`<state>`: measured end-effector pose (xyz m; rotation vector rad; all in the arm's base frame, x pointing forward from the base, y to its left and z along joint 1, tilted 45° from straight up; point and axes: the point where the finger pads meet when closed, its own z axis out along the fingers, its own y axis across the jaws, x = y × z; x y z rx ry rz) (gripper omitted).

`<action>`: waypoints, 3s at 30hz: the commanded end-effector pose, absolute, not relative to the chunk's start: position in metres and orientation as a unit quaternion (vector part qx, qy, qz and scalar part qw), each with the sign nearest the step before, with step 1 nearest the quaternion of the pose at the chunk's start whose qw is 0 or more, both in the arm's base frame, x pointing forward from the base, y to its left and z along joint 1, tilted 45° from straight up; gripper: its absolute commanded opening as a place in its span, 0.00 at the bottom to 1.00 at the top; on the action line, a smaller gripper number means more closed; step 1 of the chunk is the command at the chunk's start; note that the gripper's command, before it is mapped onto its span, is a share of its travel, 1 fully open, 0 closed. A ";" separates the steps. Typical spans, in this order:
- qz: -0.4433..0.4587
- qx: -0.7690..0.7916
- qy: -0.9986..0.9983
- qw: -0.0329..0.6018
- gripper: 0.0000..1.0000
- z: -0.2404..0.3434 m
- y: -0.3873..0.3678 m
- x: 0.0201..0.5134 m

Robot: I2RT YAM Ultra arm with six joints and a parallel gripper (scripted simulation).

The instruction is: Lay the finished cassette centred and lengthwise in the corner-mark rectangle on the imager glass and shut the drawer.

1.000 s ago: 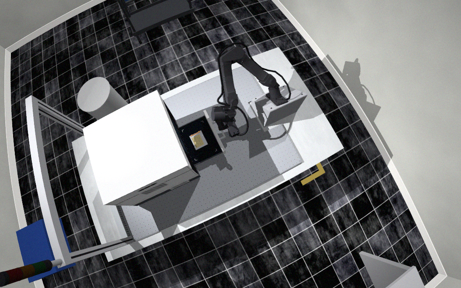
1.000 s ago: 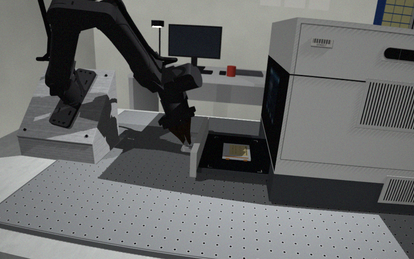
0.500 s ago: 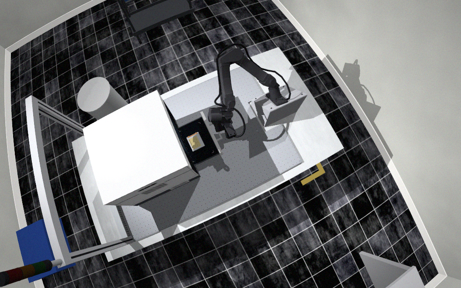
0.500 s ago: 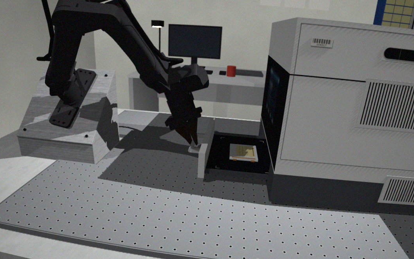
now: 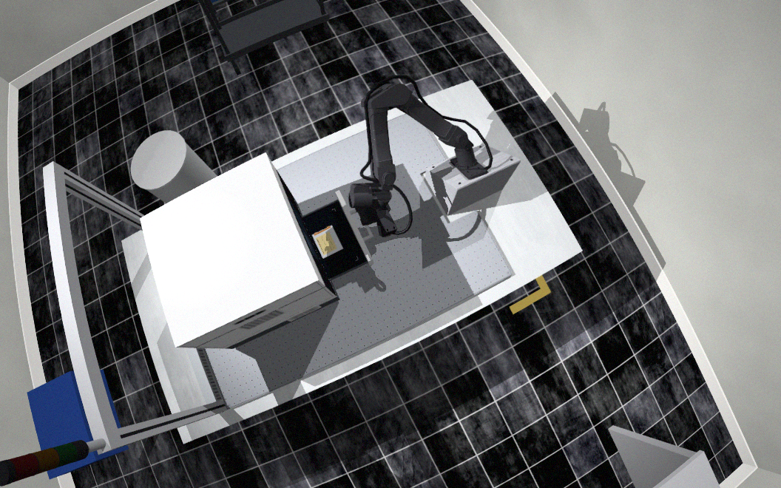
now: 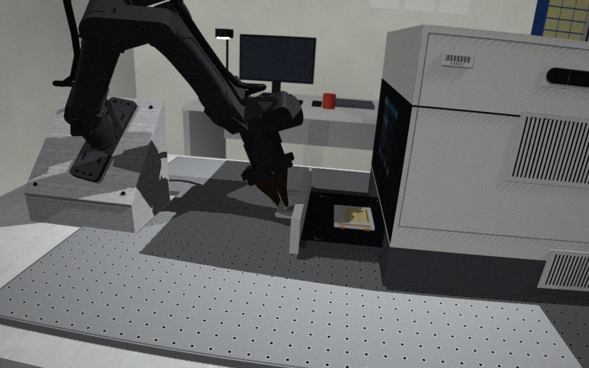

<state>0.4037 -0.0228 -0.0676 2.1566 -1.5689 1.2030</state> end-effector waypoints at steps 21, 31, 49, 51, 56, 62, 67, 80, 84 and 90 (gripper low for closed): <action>0.437 0.743 -0.504 0.058 0.00 -0.069 -0.015 0.439; 0.437 0.743 -0.503 0.057 0.00 -0.069 -0.013 0.449; 0.465 0.748 -0.473 0.014 0.00 -0.076 -0.015 0.452; 0.465 0.748 -0.473 0.014 0.00 -0.076 -0.015 0.455; 0.478 0.738 -0.475 0.001 0.00 -0.065 -0.011 0.478; 0.478 0.741 -0.472 -0.001 0.00 -0.065 -0.005 0.483; 0.470 0.746 -0.471 0.007 0.00 -0.069 -0.006 0.486; 0.470 0.746 -0.472 0.007 0.00 -0.069 -0.004 0.500; 0.470 0.745 -0.472 0.008 0.00 -0.069 -0.004 0.505; 0.474 0.743 -0.473 0.003 0.00 -0.066 -0.003 0.505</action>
